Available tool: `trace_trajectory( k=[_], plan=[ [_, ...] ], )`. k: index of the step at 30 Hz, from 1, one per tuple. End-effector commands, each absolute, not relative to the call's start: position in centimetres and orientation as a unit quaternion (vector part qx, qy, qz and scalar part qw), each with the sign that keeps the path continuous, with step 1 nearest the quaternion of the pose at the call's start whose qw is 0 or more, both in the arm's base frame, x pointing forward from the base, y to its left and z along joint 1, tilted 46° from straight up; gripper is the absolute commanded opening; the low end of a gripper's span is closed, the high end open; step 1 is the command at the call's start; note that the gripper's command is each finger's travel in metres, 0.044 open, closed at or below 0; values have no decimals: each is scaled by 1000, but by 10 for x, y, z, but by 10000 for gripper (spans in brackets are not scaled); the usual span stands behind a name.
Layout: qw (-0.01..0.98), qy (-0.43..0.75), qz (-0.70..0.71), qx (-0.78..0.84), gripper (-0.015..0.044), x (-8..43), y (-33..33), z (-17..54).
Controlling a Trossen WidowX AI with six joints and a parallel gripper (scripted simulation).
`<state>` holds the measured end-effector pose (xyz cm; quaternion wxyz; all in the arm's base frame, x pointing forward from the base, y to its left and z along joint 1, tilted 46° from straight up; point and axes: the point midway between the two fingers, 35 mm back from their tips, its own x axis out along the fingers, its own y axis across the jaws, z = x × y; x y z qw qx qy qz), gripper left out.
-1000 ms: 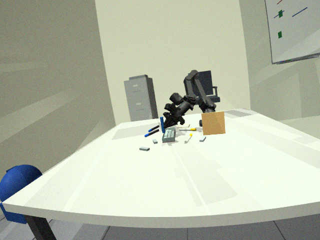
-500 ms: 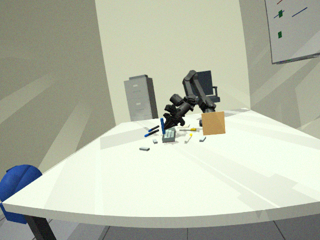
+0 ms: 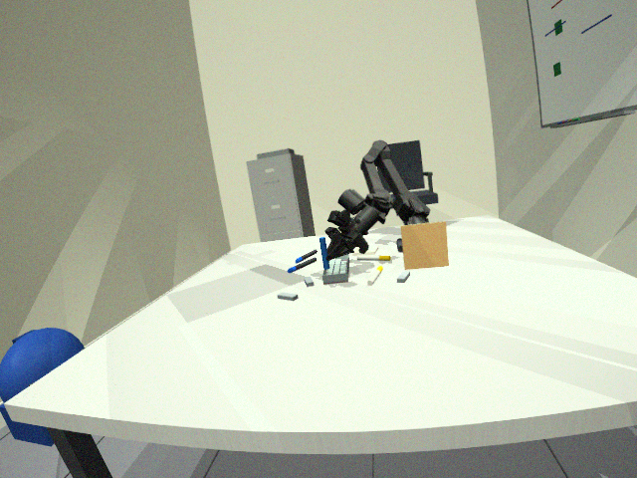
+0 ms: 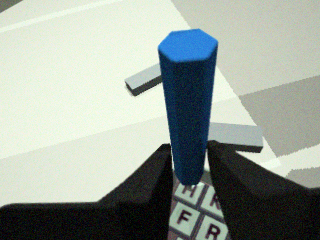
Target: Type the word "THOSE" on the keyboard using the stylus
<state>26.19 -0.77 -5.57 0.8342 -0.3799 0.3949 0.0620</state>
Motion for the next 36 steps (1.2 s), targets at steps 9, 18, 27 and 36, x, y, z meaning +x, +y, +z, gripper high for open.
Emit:
trace_trajectory(
  k=[9, 18, 27, 36],
  plan=[
    [833, 396, 64, -381, 81, 261, -8, -57],
    [833, 396, 64, -381, 81, 264, 1, -48],
    [833, 395, 64, -381, 81, 267, 17, -31],
    [832, 396, 67, -382, 58, 266, 17, -32]
  ],
)
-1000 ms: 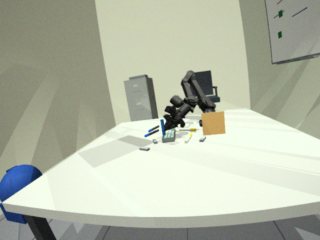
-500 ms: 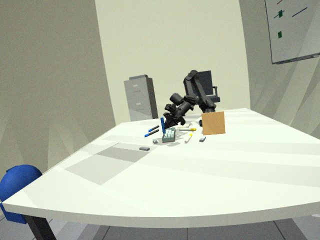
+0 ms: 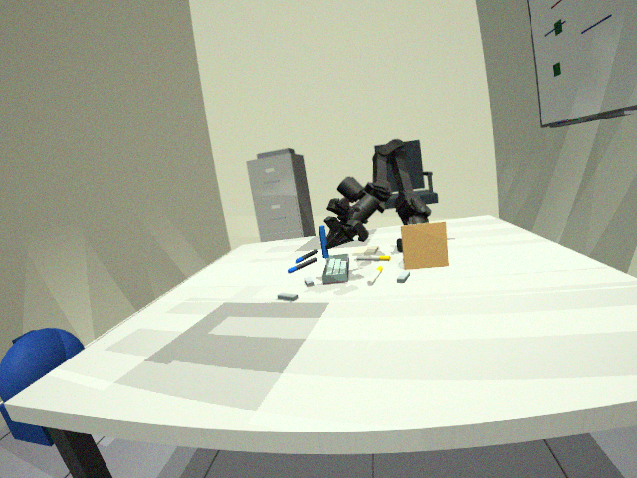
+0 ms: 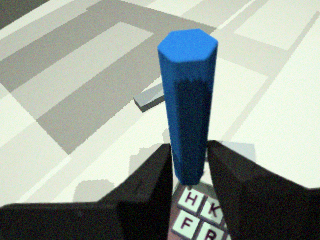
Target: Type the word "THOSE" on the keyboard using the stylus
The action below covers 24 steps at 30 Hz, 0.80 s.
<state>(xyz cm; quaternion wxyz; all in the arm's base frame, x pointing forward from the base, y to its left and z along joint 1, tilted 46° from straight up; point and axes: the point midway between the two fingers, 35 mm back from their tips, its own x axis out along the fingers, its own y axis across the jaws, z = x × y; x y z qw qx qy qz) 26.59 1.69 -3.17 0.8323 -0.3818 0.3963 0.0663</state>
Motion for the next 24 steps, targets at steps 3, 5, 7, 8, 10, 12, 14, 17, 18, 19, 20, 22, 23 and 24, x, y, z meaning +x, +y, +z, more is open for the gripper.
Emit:
trace_trajectory(
  k=[3, 5, 7, 8, 10, 12, 14, 17, 18, 19, 20, 22, 23, 24],
  plan=[
    [832, 396, 67, -382, 18, 266, 17, -32],
    [832, 396, 67, -382, 0, 265, 16, -30],
    [832, 396, 67, -382, 0, 265, 15, -28],
    [832, 396, 67, -382, 0, 264, 14, -26],
    [832, 396, 67, -382, 0, 263, 12, -23],
    [832, 397, 67, -382, 0, 262, 9, -19],
    [832, 397, 67, -382, 0, 261, 7, -16],
    [832, 397, 67, -381, 0, 259, 4, -11],
    [832, 397, 67, -381, 0, 258, 3, -10],
    [832, 397, 67, -381, 0, 258, 2, -8],
    [832, 398, 67, -381, 0, 257, 1, -7],
    [832, 398, 67, -381, 0, 255, -1, -4],
    [832, 398, 67, -381, 0, 254, -2, -2],
    [832, 398, 67, -381, 0, 253, -3, -1]
  ],
)
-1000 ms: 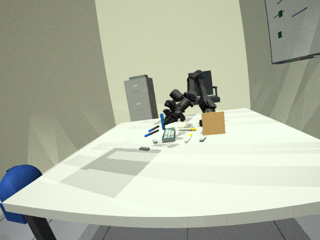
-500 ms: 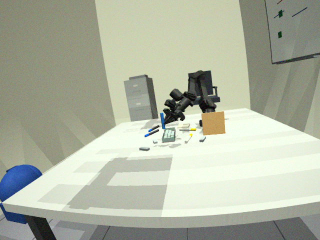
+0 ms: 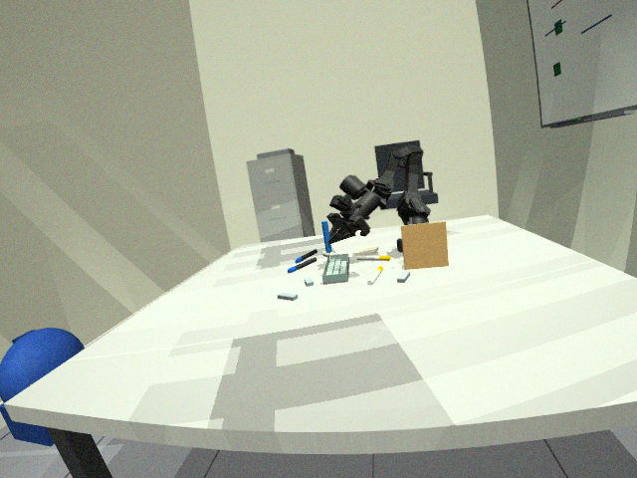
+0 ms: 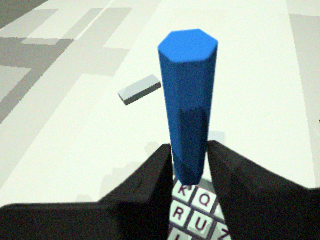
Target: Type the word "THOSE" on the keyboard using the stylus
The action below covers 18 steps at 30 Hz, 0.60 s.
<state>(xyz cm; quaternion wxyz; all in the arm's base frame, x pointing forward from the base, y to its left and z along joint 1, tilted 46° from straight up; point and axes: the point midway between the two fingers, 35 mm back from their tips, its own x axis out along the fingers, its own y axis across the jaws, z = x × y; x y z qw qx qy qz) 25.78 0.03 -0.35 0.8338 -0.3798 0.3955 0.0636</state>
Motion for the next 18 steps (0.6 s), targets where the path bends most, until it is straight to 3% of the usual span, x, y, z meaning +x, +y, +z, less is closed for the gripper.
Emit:
trace_trajectory(
  k=[1, 18],
  plan=[
    [832, 398, 67, -381, 0, 253, -4, 1],
    [832, 398, 65, -381, 0, 233, -19, 22]
  ],
)
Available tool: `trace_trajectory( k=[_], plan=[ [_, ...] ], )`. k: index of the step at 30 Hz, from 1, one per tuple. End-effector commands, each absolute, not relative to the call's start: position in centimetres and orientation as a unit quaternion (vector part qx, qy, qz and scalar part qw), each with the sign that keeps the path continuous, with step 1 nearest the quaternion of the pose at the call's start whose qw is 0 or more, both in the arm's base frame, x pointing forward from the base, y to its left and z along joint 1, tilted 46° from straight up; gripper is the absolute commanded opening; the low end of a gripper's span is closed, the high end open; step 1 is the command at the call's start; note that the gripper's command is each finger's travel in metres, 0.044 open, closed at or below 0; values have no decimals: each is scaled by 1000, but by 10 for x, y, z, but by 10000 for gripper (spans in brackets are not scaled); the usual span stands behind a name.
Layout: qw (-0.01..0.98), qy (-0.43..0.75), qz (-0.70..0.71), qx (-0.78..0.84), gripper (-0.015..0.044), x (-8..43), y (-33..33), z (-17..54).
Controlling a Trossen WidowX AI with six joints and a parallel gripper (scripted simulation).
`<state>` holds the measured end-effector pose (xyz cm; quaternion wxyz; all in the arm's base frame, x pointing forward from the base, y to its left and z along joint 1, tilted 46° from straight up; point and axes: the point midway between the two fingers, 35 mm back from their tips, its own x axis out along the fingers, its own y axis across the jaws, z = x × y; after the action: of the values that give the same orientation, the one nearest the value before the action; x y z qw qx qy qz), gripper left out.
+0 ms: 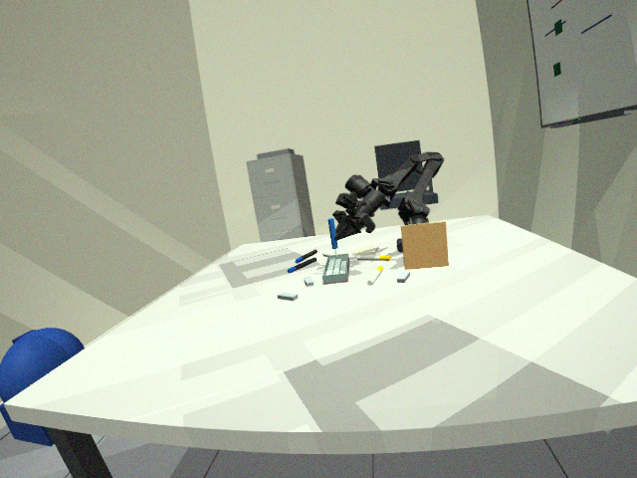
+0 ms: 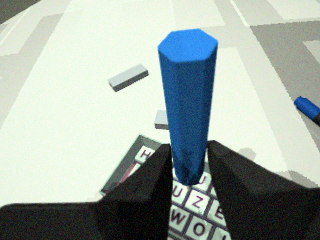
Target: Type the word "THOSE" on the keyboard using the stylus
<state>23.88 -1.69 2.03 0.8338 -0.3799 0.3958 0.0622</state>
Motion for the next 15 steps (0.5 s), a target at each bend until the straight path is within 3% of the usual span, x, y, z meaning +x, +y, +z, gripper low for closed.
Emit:
trace_trajectory(
  k=[1, 15],
  plan=[
    [832, 398, 65, -381, 0, 232, -20, 23],
    [832, 397, 64, -382, 0, 219, -31, 26]
  ],
)
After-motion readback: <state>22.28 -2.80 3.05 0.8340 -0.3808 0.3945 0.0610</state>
